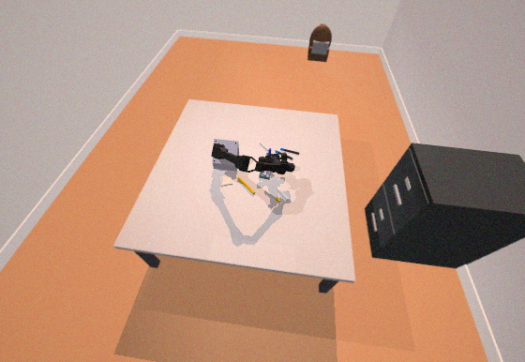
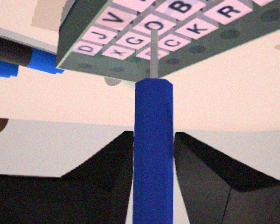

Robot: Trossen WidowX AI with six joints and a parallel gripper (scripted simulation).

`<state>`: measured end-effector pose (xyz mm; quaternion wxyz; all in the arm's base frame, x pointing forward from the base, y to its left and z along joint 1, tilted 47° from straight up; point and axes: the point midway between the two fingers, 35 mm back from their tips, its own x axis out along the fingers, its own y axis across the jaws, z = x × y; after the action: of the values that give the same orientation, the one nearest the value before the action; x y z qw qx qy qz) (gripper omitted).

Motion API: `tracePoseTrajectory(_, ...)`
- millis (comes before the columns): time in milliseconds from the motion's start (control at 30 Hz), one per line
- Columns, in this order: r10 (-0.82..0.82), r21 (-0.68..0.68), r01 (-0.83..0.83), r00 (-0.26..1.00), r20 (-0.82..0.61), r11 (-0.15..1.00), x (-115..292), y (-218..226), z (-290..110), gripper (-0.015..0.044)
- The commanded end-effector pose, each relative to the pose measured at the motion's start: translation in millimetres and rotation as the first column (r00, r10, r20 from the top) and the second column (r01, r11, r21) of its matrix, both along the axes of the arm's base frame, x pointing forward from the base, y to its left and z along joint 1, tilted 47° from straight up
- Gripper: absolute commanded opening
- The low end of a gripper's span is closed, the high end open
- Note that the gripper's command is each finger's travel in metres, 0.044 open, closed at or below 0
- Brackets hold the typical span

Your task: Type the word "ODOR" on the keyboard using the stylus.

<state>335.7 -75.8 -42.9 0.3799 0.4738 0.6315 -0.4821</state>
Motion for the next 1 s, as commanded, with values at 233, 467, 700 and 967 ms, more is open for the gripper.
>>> tracePoseTrajectory(233, 0.007, -0.002, -0.007, 1.0, 0.0, 1.0, -0.8, -3.5, -3.9, 0.0081)
tracePoseTrajectory(467, 0.007, -0.002, -0.007, 1.0, 0.0, 1.0, -0.8, -3.6, -3.9, 0.0081)
tracePoseTrajectory(700, 0.007, -0.002, -0.007, 1.0, 0.0, 1.0, -0.6, -2.7, -3.1, 0.0081)
tracePoseTrajectory(967, 0.007, 0.0, -0.007, 1.0, 0.0, 1.0, 3.6, 24.2, 22.3, 0.0081)
